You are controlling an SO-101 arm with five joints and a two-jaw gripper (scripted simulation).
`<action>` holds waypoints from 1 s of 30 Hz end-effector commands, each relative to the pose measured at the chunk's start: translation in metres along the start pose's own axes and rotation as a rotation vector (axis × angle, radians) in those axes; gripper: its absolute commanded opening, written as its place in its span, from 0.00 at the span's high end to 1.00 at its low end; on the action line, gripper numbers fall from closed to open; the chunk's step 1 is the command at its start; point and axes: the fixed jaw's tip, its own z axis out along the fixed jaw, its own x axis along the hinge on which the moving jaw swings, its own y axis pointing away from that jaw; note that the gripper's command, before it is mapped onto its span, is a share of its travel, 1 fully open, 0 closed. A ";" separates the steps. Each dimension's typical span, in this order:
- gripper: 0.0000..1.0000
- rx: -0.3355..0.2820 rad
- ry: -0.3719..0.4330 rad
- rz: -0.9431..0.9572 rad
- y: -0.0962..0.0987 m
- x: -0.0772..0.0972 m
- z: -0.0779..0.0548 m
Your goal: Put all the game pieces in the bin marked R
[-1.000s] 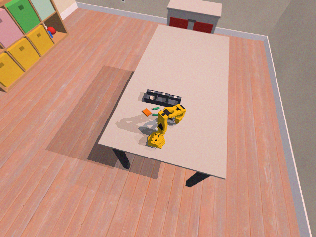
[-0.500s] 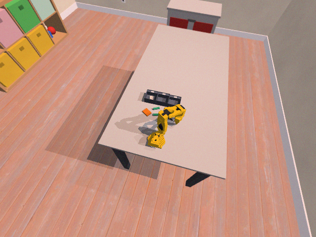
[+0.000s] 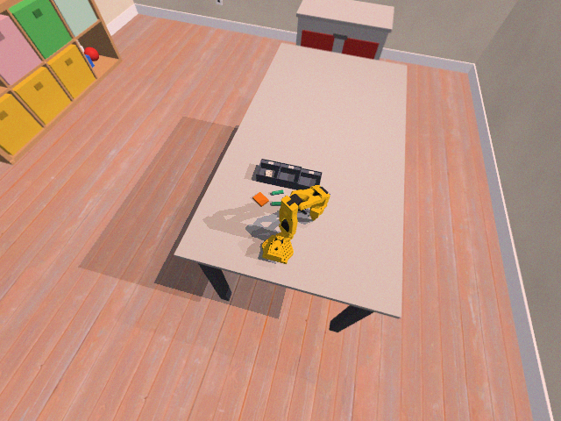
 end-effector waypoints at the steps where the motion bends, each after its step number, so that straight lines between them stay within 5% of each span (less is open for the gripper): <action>1: 0.85 0.016 0.006 0.003 -0.002 0.002 -0.002; 30: 1.00 0.016 0.006 0.003 -0.002 0.002 -0.002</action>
